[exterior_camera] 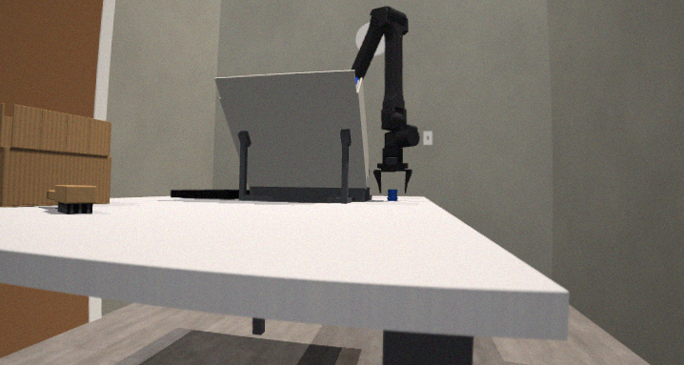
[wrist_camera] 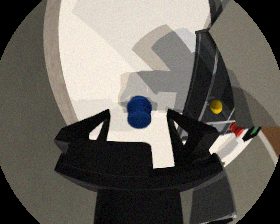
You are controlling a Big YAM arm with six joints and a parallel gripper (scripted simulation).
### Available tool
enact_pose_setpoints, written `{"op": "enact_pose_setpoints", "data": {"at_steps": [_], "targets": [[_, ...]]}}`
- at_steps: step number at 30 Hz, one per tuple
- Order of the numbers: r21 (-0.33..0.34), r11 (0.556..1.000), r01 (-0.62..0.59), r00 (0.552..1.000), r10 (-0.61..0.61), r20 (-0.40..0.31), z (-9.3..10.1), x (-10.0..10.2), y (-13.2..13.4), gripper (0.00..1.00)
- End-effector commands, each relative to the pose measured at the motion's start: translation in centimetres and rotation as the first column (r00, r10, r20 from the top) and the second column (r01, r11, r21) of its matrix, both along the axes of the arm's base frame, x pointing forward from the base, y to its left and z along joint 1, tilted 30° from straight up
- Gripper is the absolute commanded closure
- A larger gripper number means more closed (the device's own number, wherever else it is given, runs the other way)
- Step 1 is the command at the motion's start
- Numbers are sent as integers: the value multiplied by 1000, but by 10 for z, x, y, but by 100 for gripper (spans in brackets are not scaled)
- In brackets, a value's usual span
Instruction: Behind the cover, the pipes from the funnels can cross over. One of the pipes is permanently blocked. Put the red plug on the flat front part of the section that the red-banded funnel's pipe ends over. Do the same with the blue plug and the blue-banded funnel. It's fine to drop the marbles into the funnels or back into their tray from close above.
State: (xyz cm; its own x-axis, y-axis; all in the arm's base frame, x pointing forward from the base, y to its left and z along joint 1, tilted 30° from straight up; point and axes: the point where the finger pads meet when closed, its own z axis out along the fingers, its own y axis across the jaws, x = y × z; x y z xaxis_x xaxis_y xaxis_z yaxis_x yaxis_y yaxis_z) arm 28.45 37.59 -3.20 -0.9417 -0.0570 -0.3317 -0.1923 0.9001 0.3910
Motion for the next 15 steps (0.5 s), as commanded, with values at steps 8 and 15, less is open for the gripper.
{"op": "enact_pose_setpoints", "data": {"at_steps": [8, 15], "targets": [[5, 1000, 1, 1000, -1, 3, -10, 2, 7, 13], [8, 1000, 3, 1000, -3, 7, -13, 1, 8, 13]]}}
